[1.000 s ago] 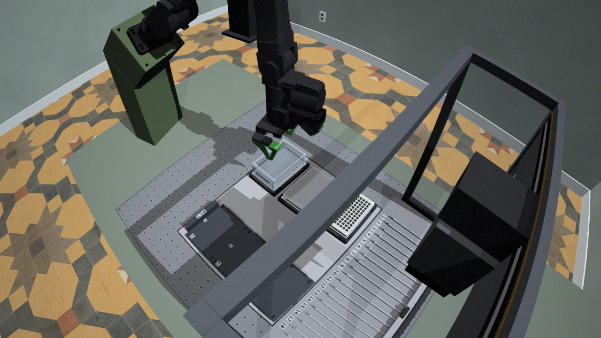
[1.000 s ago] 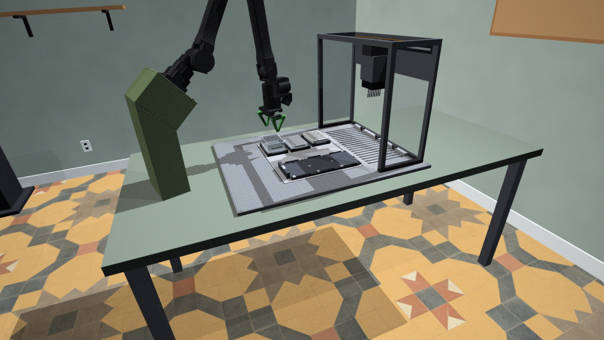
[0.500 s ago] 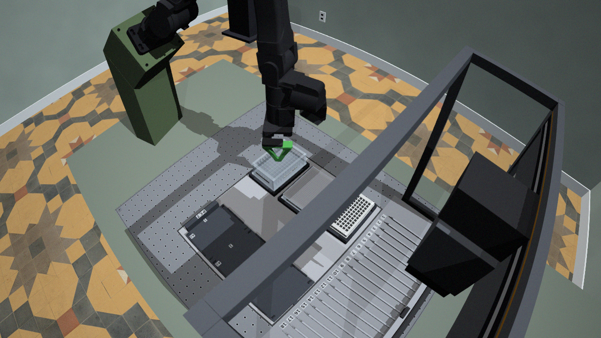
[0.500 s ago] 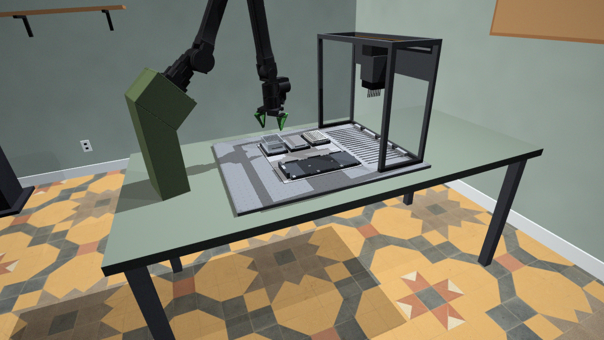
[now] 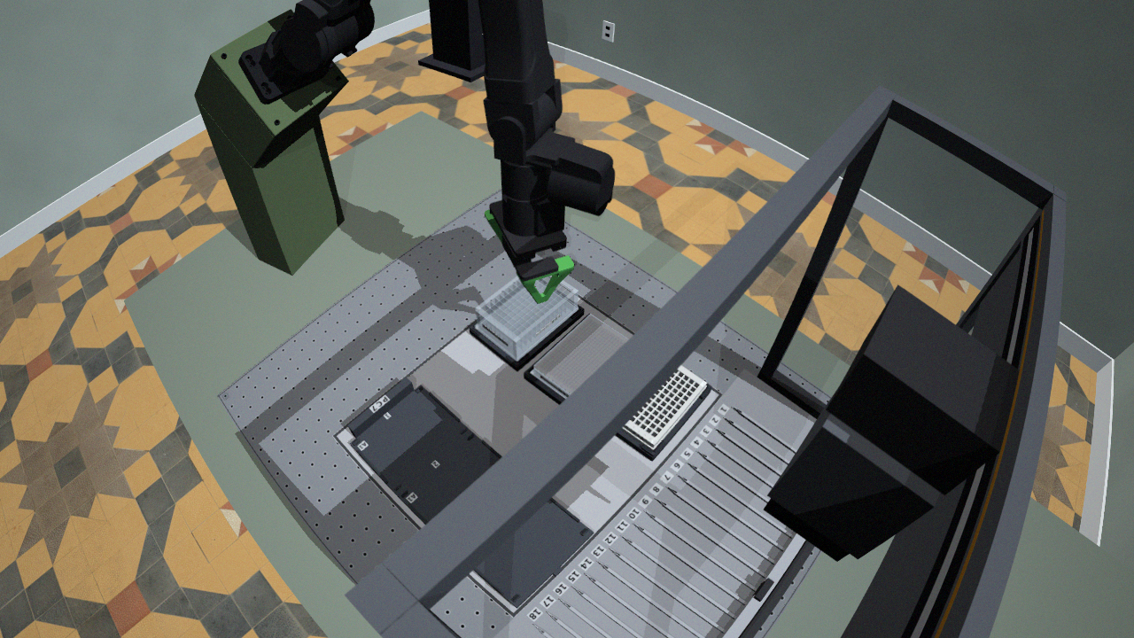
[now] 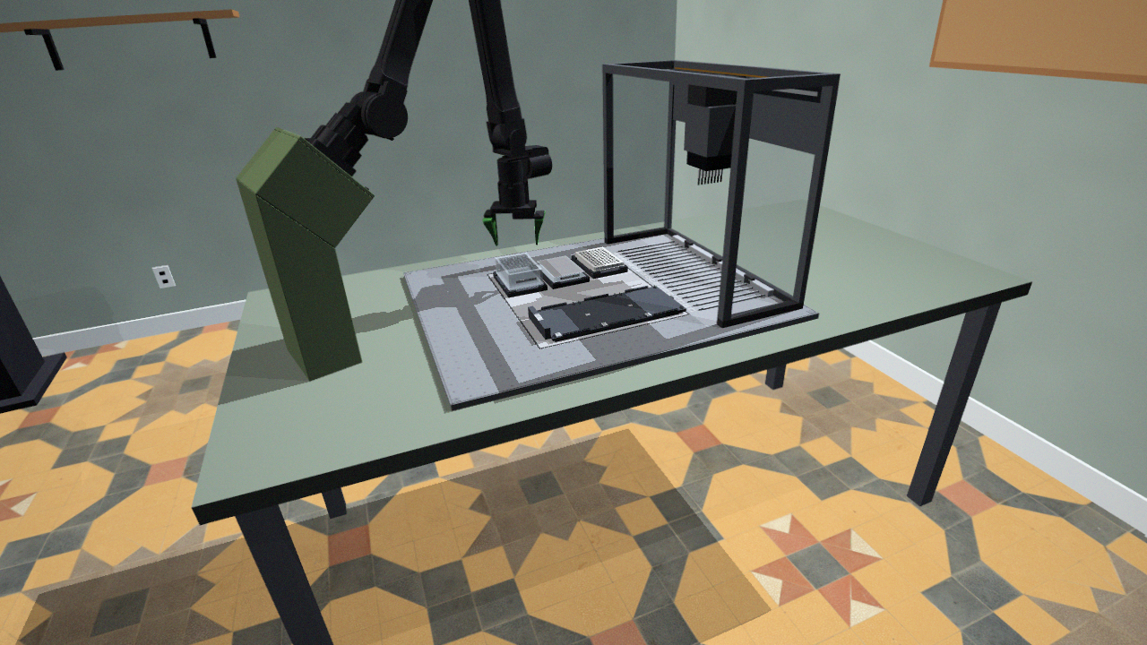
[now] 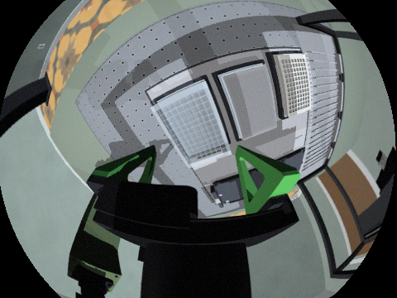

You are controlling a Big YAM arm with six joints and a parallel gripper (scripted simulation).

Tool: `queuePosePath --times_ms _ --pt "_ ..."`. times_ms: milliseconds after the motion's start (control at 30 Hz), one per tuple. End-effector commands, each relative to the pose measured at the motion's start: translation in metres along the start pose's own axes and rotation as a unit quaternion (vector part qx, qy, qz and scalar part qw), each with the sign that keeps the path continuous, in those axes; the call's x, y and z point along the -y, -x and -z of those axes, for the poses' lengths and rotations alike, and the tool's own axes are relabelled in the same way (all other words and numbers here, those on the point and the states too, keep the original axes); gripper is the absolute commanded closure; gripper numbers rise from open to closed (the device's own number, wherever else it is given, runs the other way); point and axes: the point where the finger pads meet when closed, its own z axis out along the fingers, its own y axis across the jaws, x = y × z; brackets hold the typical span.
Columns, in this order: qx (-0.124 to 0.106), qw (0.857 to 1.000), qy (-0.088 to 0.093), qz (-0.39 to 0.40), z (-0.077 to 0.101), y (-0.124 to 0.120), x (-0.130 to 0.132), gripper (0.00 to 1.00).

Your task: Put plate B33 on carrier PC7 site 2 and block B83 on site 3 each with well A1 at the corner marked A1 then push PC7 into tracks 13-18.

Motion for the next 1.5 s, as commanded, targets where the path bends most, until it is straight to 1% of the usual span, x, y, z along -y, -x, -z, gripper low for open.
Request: queuePosePath --times_ms 0,133,300,400,467,567,967,1000,1033,1067,1133,1167,1233,1267,1333,1367,1467 --pt "-0.001 0.998 0.001 0.060 -0.002 -0.002 -0.003 0.00" --pt "-0.001 0.992 0.001 0.126 -0.002 -0.002 -0.003 0.00" --pt "-0.001 0.978 0.002 0.209 -0.002 -0.002 -0.003 0.00" --pt "-0.001 0.978 0.002 0.210 -0.002 -0.002 -0.003 0.00" --pt "0.003 0.978 -0.005 0.210 -0.008 0.003 0.004 0.00" --pt "0.003 0.978 -0.007 0.210 -0.011 0.004 0.006 0.00" --pt "0.002 0.978 -0.005 0.207 -0.042 0.000 0.004 0.00" --pt "0.002 0.978 -0.005 0.207 -0.042 0.000 0.004 0.00" --pt "0.003 0.979 -0.004 0.205 -0.036 0.001 0.002 0.00" --pt "0.008 0.978 -0.015 0.207 -0.033 0.005 0.010 0.00" --pt "0.008 0.978 -0.015 0.207 -0.033 0.005 0.010 0.00" --pt "0.003 0.979 -0.004 0.205 -0.036 0.001 0.002 0.00" --pt "0.003 0.979 -0.004 0.205 -0.036 0.001 0.002 0.00" --pt "0.002 0.978 -0.008 0.207 -0.034 0.002 0.010 0.00" --pt "0.003 0.978 -0.007 0.206 -0.034 0.003 0.009 0.00" --pt "0.003 0.979 -0.004 0.205 -0.036 0.002 0.004 0.00" --pt "0.003 0.979 -0.004 0.205 -0.036 0.002 0.004 0.00"
